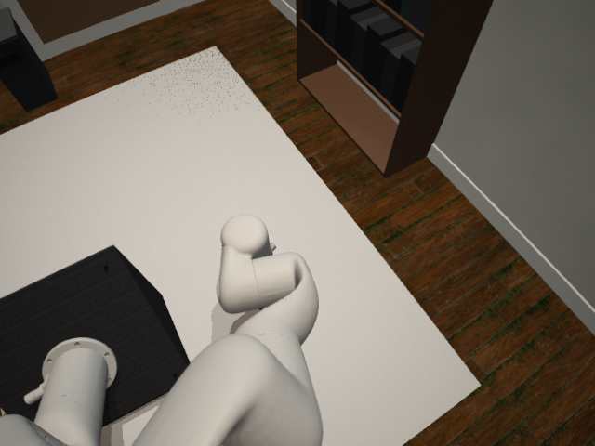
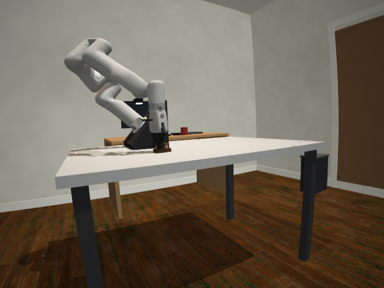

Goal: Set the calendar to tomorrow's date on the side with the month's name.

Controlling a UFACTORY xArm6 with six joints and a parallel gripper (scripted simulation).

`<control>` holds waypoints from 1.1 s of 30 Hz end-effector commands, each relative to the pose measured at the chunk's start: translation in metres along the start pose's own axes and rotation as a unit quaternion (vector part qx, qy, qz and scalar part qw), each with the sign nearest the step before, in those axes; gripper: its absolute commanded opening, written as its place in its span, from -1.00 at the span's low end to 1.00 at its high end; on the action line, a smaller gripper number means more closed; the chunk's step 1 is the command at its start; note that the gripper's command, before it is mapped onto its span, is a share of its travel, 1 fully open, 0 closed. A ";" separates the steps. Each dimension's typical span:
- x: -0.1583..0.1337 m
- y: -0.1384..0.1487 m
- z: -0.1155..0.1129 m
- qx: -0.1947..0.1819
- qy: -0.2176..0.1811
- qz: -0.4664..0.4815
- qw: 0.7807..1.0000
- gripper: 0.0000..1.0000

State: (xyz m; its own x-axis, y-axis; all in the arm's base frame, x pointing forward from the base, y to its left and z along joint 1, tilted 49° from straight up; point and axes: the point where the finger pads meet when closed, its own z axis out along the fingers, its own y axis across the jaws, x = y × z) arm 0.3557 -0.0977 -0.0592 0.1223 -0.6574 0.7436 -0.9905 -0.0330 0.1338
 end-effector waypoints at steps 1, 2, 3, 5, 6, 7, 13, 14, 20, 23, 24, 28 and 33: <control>0.000 -0.001 -0.001 0.001 0.000 0.000 1.000 -0.47; 0.000 -0.001 -0.001 0.001 0.000 0.000 1.000 -0.47; 0.000 -0.001 -0.001 0.001 0.000 0.000 1.000 -0.47; 0.000 -0.001 -0.001 0.001 0.000 0.000 1.000 -0.47; 0.000 -0.001 -0.001 0.001 0.000 0.000 1.000 -0.47; 0.000 -0.001 -0.001 0.001 0.000 0.000 1.000 -0.47; 0.000 -0.001 -0.001 0.001 0.000 0.000 1.000 -0.47; 0.000 -0.001 -0.001 0.001 0.000 0.000 1.000 -0.47; 0.000 -0.001 -0.001 0.001 0.000 0.000 1.000 -0.38; 0.000 -0.001 -0.001 0.001 0.000 0.000 1.000 -0.38; 0.000 -0.001 -0.001 0.001 0.000 0.000 1.000 -0.30; 0.000 -0.001 -0.001 0.001 0.000 0.000 1.000 -0.22; 0.000 -0.001 -0.001 0.001 0.000 0.000 1.000 -0.05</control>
State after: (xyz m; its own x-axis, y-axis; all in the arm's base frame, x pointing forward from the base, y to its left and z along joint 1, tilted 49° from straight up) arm 0.3557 -0.0977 -0.0592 0.1223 -0.6574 0.7436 -0.9905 -0.0330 0.1338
